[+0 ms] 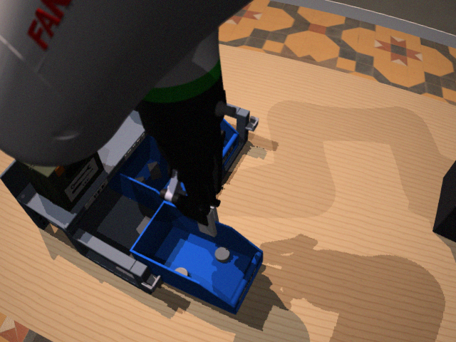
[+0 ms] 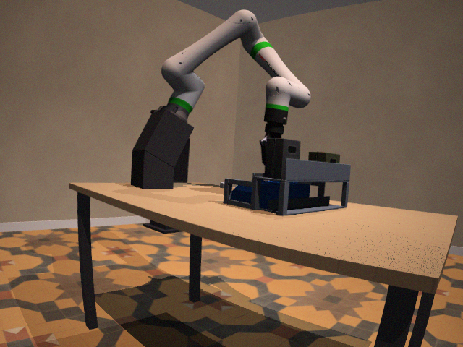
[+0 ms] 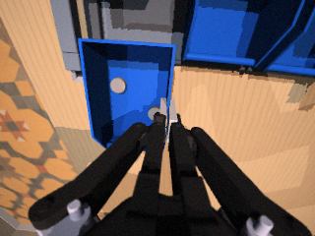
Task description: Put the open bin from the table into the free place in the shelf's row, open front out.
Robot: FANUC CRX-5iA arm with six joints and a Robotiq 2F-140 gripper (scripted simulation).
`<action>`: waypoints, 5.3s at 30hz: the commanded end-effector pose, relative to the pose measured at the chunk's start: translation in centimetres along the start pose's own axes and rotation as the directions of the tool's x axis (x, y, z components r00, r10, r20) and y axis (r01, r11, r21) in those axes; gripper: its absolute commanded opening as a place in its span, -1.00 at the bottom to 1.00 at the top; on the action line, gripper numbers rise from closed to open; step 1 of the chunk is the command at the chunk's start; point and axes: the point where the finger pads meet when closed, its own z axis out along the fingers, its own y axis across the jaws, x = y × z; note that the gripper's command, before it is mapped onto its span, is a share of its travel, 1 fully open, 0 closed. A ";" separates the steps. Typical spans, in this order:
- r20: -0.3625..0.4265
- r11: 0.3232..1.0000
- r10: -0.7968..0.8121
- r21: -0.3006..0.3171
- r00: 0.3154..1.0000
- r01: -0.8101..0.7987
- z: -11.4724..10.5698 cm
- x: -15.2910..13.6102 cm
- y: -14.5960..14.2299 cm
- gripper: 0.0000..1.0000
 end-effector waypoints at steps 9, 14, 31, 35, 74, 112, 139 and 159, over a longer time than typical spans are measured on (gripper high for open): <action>0.000 1.000 0.000 0.000 1.000 0.000 -0.2 1.5 0.0 -1.00; 0.000 1.000 0.000 0.000 1.000 0.000 -0.2 1.9 0.0 -1.00; 0.000 1.000 0.000 0.000 1.000 0.000 -0.4 3.5 0.0 -1.00; 0.000 1.000 0.000 0.000 1.000 0.000 -0.4 3.8 0.0 -1.00; 0.000 1.000 0.000 0.000 1.000 0.000 -0.5 5.3 0.0 -1.00; 0.000 1.000 0.000 0.000 1.000 0.000 -0.5 5.3 0.0 -1.00; 0.000 1.000 0.000 0.000 1.000 0.000 -0.2 5.3 0.0 -1.00; 0.000 1.000 0.000 0.000 1.000 0.000 0.3 5.4 0.0 -1.00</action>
